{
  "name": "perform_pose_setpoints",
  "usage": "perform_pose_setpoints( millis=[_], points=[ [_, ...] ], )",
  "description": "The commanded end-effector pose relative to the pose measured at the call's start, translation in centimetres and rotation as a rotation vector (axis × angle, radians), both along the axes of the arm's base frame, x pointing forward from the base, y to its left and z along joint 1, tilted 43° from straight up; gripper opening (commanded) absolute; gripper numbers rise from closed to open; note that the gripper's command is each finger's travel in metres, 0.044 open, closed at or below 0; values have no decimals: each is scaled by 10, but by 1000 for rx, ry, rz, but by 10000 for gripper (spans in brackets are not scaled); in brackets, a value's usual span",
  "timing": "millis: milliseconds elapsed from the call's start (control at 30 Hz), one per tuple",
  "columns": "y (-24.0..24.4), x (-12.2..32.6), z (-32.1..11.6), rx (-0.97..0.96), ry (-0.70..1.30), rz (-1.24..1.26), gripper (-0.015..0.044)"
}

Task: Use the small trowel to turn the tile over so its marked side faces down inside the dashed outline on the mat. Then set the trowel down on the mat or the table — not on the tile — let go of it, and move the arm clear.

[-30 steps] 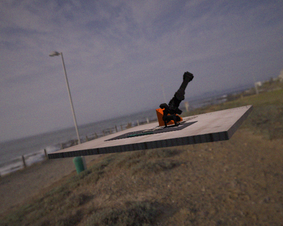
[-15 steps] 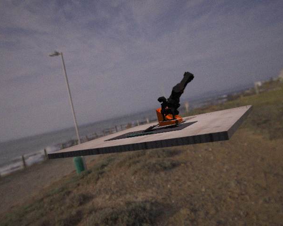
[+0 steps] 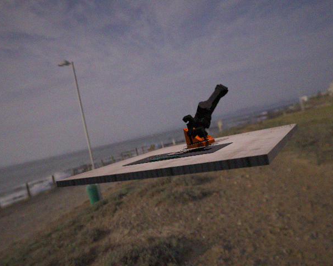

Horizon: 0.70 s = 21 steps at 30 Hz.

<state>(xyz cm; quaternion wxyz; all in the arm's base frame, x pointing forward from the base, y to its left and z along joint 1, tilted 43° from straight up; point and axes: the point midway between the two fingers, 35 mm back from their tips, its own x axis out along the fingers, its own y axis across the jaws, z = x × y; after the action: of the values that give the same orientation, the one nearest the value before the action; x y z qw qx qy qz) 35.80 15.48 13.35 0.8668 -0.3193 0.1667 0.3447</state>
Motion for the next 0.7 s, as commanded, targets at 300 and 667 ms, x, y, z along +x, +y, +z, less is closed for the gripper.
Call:
perform_pose_setpoints(
  millis=[300,667],
  points=[
    [3,10,-2,25,-54,31,0],
    [16,9,-15,26,-54,31,0]
  ],
)
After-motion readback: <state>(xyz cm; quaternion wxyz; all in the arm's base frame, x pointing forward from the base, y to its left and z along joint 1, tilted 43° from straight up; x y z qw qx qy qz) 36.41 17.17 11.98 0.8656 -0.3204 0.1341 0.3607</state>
